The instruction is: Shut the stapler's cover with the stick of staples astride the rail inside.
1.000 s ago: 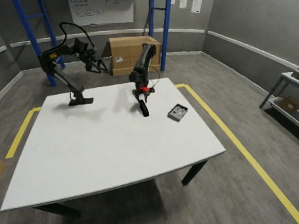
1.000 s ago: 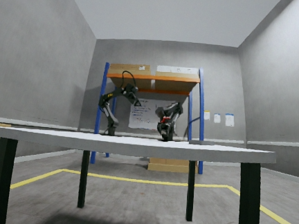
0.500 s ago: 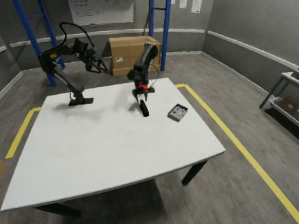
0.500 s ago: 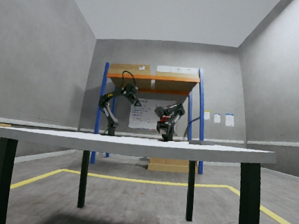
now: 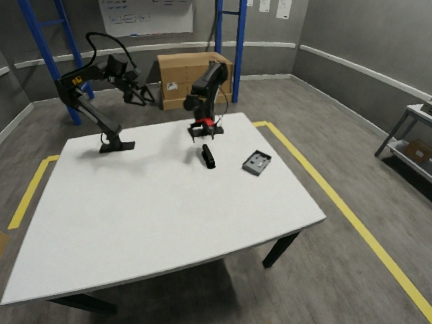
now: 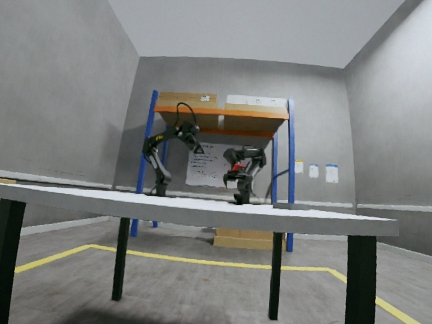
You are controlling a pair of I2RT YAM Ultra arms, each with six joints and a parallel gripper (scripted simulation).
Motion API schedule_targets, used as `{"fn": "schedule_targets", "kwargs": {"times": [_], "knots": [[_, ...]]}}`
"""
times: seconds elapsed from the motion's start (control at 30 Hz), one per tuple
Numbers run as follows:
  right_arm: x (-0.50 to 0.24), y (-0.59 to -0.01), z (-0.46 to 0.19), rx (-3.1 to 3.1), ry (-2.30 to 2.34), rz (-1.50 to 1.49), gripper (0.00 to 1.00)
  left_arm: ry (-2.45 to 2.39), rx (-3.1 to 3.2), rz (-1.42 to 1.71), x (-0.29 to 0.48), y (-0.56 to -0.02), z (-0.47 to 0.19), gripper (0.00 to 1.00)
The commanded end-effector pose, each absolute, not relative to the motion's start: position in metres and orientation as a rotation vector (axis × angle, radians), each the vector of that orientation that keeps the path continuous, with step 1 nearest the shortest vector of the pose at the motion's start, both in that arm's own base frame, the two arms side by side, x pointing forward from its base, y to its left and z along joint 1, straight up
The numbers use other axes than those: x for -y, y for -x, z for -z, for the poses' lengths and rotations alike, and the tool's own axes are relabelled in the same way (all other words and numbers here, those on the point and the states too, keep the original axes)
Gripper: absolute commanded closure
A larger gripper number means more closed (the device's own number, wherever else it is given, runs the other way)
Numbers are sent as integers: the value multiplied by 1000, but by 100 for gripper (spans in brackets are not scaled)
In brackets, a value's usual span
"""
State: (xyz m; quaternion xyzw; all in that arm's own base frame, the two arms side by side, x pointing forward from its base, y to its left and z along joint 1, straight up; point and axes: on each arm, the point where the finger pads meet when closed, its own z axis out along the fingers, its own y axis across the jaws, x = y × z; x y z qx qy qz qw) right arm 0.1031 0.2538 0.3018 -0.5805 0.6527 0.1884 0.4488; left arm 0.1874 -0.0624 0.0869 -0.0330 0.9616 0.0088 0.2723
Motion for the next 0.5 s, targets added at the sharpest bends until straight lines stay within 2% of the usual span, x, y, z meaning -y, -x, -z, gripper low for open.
{"fn": "schedule_targets", "kwargs": {"times": [0.0, 0.47], "knots": [[-251, -102, -318, -1584, 1404, -486, 0, 37, -2774, 8, 64, -183, -97, 0], [-251, -102, -318, -1584, 1404, -486, 0, 131, -3097, 11, 56, -205, -119, 0]]}}
